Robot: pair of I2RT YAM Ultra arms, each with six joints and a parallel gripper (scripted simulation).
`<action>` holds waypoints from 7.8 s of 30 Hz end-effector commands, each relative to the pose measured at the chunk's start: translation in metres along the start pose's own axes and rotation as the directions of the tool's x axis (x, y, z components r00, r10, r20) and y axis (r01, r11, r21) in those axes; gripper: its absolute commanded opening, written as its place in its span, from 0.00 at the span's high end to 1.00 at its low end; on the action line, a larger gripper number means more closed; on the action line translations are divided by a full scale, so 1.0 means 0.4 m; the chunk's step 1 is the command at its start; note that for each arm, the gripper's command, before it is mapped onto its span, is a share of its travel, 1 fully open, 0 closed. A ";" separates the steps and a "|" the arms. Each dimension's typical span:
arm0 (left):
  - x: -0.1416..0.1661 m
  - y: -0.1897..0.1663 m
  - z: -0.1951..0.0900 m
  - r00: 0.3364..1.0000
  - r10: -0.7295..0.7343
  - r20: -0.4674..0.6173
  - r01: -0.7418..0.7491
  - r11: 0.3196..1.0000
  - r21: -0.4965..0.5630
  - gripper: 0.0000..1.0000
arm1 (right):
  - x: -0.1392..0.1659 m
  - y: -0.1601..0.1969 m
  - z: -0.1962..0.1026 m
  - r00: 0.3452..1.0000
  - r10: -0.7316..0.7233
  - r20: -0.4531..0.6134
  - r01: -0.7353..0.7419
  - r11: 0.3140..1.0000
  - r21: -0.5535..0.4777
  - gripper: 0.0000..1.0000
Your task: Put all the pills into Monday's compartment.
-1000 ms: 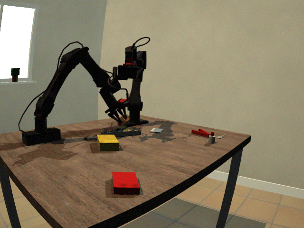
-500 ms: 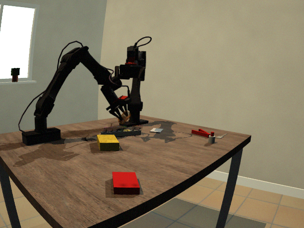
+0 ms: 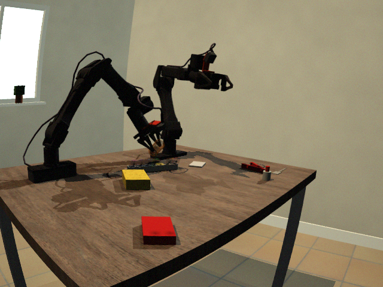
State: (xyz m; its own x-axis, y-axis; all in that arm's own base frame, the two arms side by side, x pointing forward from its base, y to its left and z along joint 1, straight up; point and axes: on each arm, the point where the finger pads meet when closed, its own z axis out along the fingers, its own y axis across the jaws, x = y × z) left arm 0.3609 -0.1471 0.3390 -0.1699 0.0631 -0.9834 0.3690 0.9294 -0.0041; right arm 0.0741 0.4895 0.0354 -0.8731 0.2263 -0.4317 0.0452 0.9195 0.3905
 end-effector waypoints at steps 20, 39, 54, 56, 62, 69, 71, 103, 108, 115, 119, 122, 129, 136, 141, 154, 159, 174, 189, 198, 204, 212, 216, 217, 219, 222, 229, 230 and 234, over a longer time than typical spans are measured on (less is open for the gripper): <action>-0.182 0.360 -0.135 0.978 0.018 0.208 0.060 0.930 -0.362 0.00 | -0.016 0.033 -0.018 1.000 0.023 0.007 -0.023 0.999 -0.031 0.64; -0.162 0.362 -0.122 0.982 0.008 0.190 0.063 0.929 -0.364 0.00 | -0.018 0.060 -0.004 0.956 0.115 -0.270 -0.151 0.982 -0.115 0.64; -0.162 0.362 -0.122 0.982 0.008 0.190 0.063 0.929 -0.364 0.00 | -0.111 -0.005 0.044 0.904 0.204 -0.375 -0.248 0.966 -0.073 0.64; -0.162 0.362 -0.122 0.982 0.008 0.190 0.063 0.929 -0.364 0.00 | -0.128 -0.016 0.054 0.905 0.218 -0.365 -0.258 0.964 -0.064 0.64; -0.162 0.362 -0.122 0.982 0.008 0.190 0.063 0.929 -0.364 0.00 | -0.120 -0.023 0.052 0.906 0.213 -0.366 -0.249 0.967 -0.054 0.64; -0.162 0.362 -0.122 0.982 0.008 0.190 0.063 0.929 -0.364 0.00 | -0.120 -0.017 0.056 0.904 0.220 -0.367 -0.256 0.965 -0.053 0.64; -0.162 0.362 -0.122 0.982 0.008 0.190 0.063 0.929 -0.364 0.00 | -0.120 -0.017 0.056 0.904 0.220 -0.367 -0.256 0.965 -0.053 0.64; -0.162 0.362 -0.122 0.982 0.008 0.190 0.063 0.929 -0.364 0.00 | -0.126 -0.017 0.038 0.798 0.265 -0.541 -0.343 0.938 -0.045 0.64; -0.162 0.362 -0.122 0.982 0.008 0.190 0.063 0.929 -0.364 0.00 | -0.113 -0.013 0.031 0.785 0.265 -0.560 -0.347 0.937 -0.042 0.64; -0.162 0.362 -0.122 0.982 0.008 0.190 0.063 0.929 -0.364 0.00 | -0.126 -0.036 0.052 0.724 0.312 -0.615 -0.392 0.920 0.005 0.64; -0.162 0.362 -0.122 0.982 0.008 0.190 0.063 0.929 -0.364 0.00 | -0.120 -0.032 0.048 0.726 0.301 -0.618 -0.384 0.923 -0.002 0.64; -0.162 0.362 -0.122 0.982 0.008 0.190 0.063 0.929 -0.364 0.00 | -0.121 -0.031 0.048 0.726 0.301 -0.618 -0.385 0.923 -0.002 0.64; -0.162 0.362 -0.122 0.982 0.008 0.190 0.063 0.929 -0.364 0.00 | -0.121 -0.031 0.048 0.726 0.301 -0.618 -0.385 0.923 -0.002 0.64; -0.162 0.362 -0.122 0.982 0.008 0.190 0.063 0.929 -0.364 0.00 | -0.131 -0.042 0.060 0.674 0.335 -0.659 -0.419 0.907 0.033 0.64; -0.162 0.362 -0.122 0.982 0.008 0.190 0.063 0.929 -0.364 0.00 | -0.125 -0.039 0.055 0.677 0.323 -0.662 -0.410 0.912 0.025 0.64; -0.162 0.362 -0.122 0.982 0.008 0.190 0.063 0.929 -0.364 0.00 | -0.130 -0.043 0.060 0.654 0.340 -0.676 -0.426 0.904 0.042 0.64; -0.162 0.362 -0.122 0.982 0.008 0.190 0.063 0.929 -0.364 0.00 | -0.134 -0.046 0.061 0.635 0.345 -0.691 -0.434 0.900 0.050 0.64; -0.162 0.362 -0.122 0.982 0.008 0.190 0.063 0.929 -0.364 0.00 | -0.127 -0.045 0.058 0.636 0.339 -0.694 -0.429 0.902 0.048 0.64; -0.162 0.362 -0.122 0.982 0.008 0.190 0.063 0.929 -0.364 0.00 | -0.136 -0.045 0.055 0.594 0.352 -0.723 -0.450 0.891 0.063 0.64; -0.162 0.362 -0.122 0.982 0.008 0.190 0.063 0.929 -0.364 0.00 | -0.141 -0.047 0.056 0.571 0.364 -0.736 -0.464 0.883 0.076 0.64; -0.162 0.362 -0.122 0.982 0.008 0.190 0.063 0.929 -0.364 0.00 | -0.144 -0.051 0.058 0.549 0.368 -0.750 -0.471 0.878 0.086 0.64; -0.162 0.362 -0.122 0.982 0.008 0.190 0.063 0.929 -0.364 0.00 | -0.138 -0.046 0.054 0.551 0.360 -0.753 -0.466 0.881 0.080 0.64; -0.162 0.362 -0.122 0.982 0.008 0.190 0.063 0.929 -0.364 0.00 | -0.138 -0.046 0.054 0.551 0.360 -0.753 -0.466 0.881 0.080 0.64; -0.162 0.362 -0.122 0.982 0.008 0.190 0.063 0.929 -0.364 0.00 | -0.143 -0.036 0.043 0.541 0.358 -0.761 -0.474 0.877 0.075 0.64; -0.162 0.362 -0.122 0.982 0.008 0.190 0.063 0.929 -0.364 0.00 | -0.161 -0.024 0.050 0.516 0.363 -0.776 -0.493 0.866 0.077 0.64; -0.162 0.362 -0.122 0.982 0.008 0.190 0.063 0.929 -0.364 0.00 | -0.162 -0.025 0.051 0.508 0.365 -0.780 -0.496 0.864 0.082 0.64; -0.162 0.362 -0.122 0.982 0.008 0.190 0.063 0.929 -0.364 0.00 | -0.158 -0.020 0.044 0.511 0.354 -0.783 -0.491 0.868 0.072 0.64; -0.162 0.362 -0.122 0.982 0.008 0.190 0.063 0.929 -0.364 0.00 | -0.158 -0.020 0.044 0.511 0.354 -0.783 -0.491 0.868 0.072 0.64; -0.162 0.362 -0.122 0.982 0.008 0.190 0.063 0.929 -0.364 0.00 | -0.158 -0.020 0.044 0.511 0.354 -0.783 -0.491 0.868 0.072 0.64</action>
State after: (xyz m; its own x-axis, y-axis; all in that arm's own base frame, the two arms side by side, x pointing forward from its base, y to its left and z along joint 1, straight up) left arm 0.3840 -0.0004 0.3926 -0.0309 -0.0011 -0.9995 0.0022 1.0000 -0.0012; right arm 0.1356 0.4636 0.0294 -0.8044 0.2246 0.5500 0.5123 0.7310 0.4507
